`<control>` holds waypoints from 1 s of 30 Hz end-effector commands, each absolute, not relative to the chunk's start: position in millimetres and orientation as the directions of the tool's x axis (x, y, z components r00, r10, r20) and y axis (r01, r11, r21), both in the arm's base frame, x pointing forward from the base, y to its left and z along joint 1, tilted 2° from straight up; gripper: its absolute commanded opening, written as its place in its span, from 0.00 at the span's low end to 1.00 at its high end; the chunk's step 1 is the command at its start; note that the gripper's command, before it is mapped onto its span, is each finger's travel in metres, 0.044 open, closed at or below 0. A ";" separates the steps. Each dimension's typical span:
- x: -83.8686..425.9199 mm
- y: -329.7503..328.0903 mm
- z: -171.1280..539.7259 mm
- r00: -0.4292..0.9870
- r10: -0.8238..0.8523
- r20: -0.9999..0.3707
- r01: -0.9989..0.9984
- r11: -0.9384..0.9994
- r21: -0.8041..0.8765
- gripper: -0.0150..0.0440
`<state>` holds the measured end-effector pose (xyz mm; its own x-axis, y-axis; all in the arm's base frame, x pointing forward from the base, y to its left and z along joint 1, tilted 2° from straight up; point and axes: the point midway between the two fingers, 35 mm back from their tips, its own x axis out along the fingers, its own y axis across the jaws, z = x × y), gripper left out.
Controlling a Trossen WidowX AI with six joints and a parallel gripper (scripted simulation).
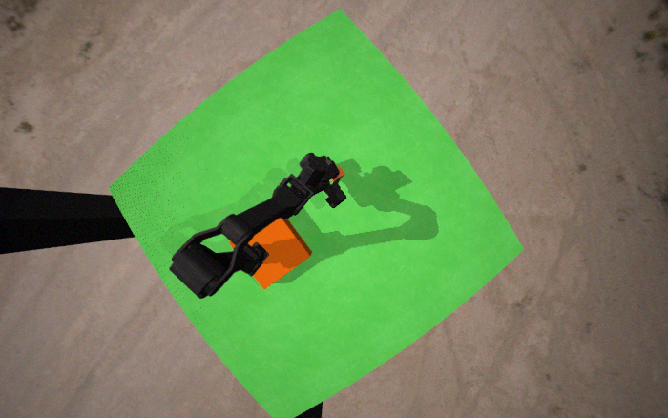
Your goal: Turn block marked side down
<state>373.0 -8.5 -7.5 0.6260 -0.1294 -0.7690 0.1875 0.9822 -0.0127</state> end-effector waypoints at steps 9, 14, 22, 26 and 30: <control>371.5 -8.5 -20.3 0.738 -0.152 -0.657 0.185 0.983 -0.020 0.25; 367.8 -8.7 -21.3 0.783 -0.160 -0.602 0.187 0.982 -0.019 0.25; 358.2 -9.2 -17.9 0.843 -0.173 -0.510 0.192 0.981 -0.015 0.25; 357.1 -9.3 -16.5 0.852 -0.174 -0.494 0.192 0.981 -0.015 0.25; 356.8 -9.2 -14.7 0.861 -0.176 -0.478 0.192 0.981 -0.015 0.25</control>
<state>358.3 -8.8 -14.7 0.8580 -0.1720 -0.4840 0.1917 0.9814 -0.0089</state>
